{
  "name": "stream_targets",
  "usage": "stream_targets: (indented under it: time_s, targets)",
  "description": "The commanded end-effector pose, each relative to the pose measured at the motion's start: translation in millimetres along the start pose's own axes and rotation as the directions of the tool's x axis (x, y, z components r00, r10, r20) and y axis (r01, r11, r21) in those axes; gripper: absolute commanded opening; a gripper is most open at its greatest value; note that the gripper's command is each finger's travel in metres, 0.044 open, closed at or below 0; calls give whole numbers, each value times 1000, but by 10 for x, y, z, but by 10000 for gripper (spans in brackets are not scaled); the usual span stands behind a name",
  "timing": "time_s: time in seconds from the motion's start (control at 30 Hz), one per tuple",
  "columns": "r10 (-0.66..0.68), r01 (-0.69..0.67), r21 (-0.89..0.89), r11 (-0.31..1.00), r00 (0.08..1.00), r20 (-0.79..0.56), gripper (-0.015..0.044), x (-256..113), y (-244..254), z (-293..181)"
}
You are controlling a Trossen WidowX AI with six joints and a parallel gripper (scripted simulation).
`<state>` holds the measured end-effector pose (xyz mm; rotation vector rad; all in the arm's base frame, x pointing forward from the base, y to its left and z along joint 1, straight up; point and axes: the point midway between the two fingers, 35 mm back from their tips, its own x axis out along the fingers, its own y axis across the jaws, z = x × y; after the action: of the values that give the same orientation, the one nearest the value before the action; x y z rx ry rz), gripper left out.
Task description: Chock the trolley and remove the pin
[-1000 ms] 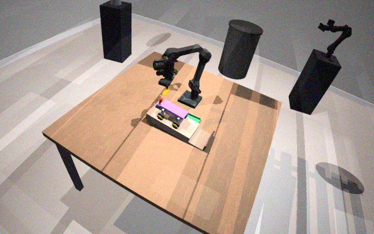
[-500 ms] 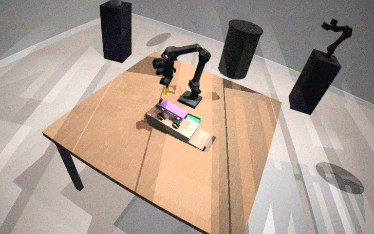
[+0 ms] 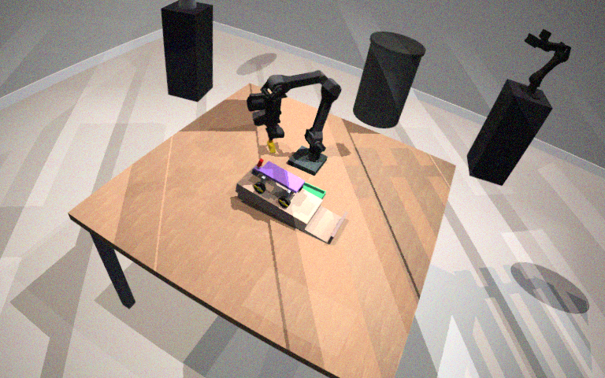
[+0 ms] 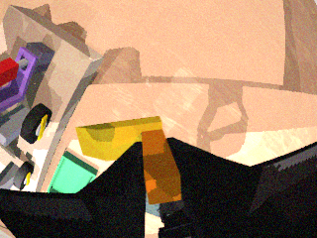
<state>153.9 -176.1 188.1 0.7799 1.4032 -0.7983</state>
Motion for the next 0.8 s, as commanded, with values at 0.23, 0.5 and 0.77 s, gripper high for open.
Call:
stream_targets:
  time_s: [0.23, 0.5, 0.77]
  targets:
    - [7, -4, -345, 939, 1000, 6, 0, -14, 8, 5]
    - [8, -2, -583, 812, 1000, 7, 0, -14, 7, 5]
    - [9, 0, -772, 636, 1000, 8, 0, -14, 7, 5]
